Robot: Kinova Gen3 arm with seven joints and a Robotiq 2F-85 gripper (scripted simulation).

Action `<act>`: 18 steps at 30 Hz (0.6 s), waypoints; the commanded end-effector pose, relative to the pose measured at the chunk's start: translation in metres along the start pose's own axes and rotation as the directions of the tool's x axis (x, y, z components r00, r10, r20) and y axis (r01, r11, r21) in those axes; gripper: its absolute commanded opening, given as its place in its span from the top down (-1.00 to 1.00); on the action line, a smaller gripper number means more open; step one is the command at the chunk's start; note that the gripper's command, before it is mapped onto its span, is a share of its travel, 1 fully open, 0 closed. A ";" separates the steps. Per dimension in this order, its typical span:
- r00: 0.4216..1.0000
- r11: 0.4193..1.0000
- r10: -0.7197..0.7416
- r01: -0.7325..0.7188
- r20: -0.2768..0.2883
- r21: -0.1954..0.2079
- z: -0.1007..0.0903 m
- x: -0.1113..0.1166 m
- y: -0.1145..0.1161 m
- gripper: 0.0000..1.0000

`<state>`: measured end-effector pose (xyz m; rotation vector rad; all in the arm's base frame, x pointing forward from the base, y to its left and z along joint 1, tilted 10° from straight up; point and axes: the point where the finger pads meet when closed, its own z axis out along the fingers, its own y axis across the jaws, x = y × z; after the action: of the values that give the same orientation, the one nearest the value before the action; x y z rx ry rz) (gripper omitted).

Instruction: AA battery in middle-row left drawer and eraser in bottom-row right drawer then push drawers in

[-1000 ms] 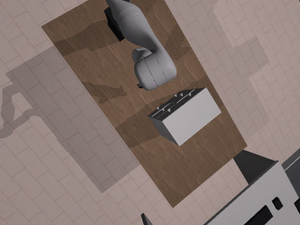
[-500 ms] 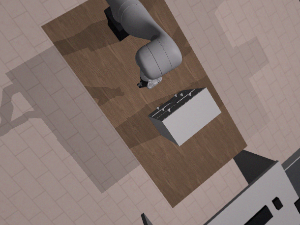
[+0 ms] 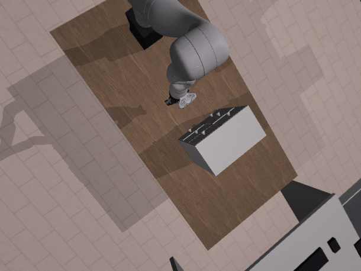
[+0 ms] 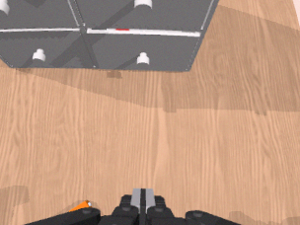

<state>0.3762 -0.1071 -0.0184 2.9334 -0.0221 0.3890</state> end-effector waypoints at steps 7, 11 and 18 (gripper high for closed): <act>0.999 1.000 -0.013 0.013 0.039 0.000 -0.011 0.005 -0.004 1.00; 0.999 1.000 -0.013 0.013 0.051 0.000 -0.012 0.004 -0.004 1.00; 0.996 1.000 -0.013 0.013 0.091 0.001 -0.017 0.002 -0.004 1.00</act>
<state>0.3689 -0.1064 -0.0046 2.9491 -0.0432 0.2522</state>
